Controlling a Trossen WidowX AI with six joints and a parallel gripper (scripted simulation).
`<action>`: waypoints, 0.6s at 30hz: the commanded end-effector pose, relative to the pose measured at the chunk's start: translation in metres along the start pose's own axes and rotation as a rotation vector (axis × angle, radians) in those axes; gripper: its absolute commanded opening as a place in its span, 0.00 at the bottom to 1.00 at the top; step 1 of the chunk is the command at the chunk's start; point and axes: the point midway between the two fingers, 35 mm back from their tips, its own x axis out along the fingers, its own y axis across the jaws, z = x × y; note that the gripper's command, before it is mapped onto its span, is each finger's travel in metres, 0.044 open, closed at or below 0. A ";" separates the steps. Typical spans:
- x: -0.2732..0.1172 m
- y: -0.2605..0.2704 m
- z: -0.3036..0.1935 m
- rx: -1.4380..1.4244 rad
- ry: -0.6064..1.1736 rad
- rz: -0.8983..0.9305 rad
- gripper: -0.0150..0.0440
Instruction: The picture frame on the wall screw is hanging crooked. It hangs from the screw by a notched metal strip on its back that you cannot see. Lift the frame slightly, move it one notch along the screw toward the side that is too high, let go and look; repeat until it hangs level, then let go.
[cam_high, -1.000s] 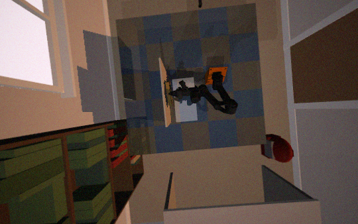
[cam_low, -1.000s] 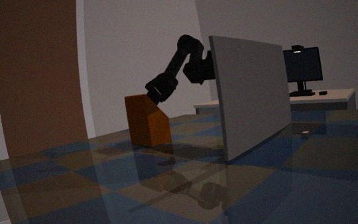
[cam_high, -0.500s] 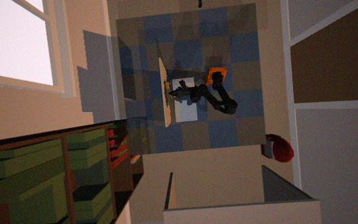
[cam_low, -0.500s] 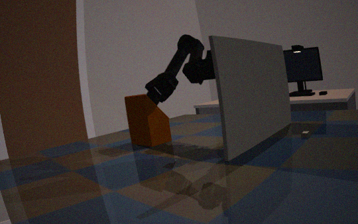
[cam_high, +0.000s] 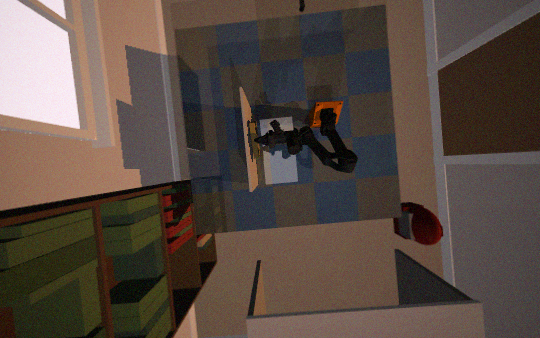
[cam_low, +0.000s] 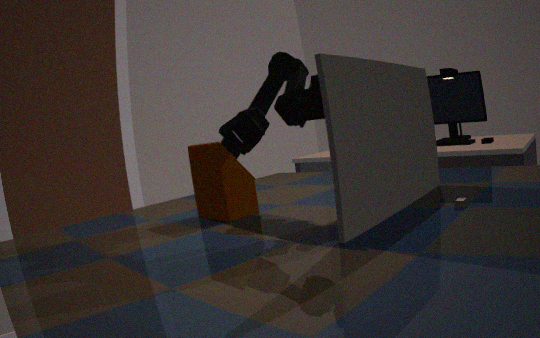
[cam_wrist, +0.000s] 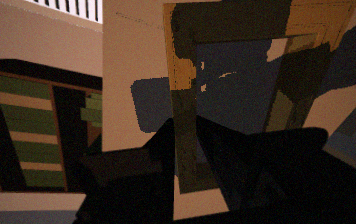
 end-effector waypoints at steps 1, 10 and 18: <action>0.000 0.001 0.001 -0.001 -0.002 0.007 0.25; 0.000 0.002 0.001 -0.001 -0.002 0.007 0.25; 0.000 0.000 0.002 -0.001 -0.002 0.007 0.25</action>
